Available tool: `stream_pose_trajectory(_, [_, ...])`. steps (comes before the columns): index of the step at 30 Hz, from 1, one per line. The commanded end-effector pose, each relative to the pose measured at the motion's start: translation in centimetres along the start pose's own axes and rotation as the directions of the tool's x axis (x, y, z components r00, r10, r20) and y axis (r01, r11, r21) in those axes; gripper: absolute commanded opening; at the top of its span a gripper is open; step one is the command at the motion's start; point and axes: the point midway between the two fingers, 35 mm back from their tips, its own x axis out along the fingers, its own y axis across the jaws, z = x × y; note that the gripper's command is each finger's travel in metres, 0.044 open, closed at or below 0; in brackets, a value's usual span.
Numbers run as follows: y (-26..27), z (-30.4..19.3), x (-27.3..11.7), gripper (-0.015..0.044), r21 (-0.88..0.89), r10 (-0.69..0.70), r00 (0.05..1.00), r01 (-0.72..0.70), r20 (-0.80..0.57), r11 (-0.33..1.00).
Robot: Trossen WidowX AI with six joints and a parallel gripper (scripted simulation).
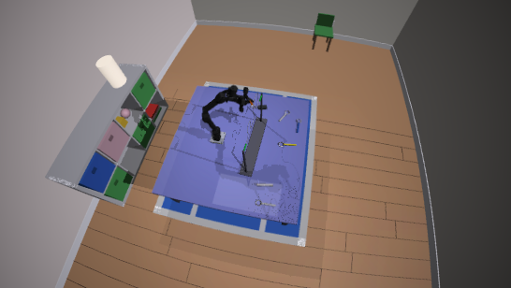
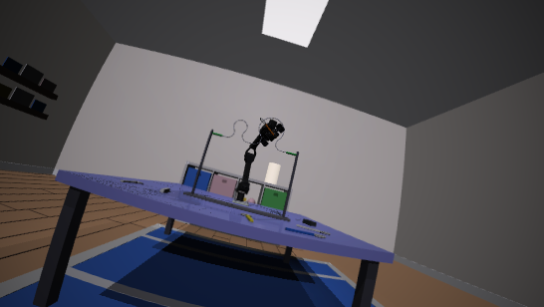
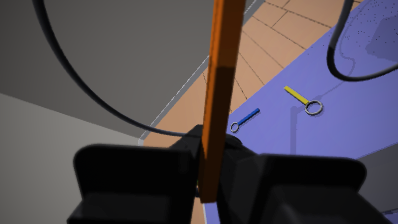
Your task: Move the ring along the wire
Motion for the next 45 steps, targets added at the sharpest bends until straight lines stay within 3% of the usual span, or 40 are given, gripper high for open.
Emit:
stream_pose_trajectory(1, [0.0,0.1,-0.1,-0.0150,-0.049,-0.018,1.000,0.018,0.009,0.999])
stream_pose_trajectory(45, [-1.7,0.6,-0.1,-0.0150,-0.502,-0.211,0.968,0.251,0.135,0.828])
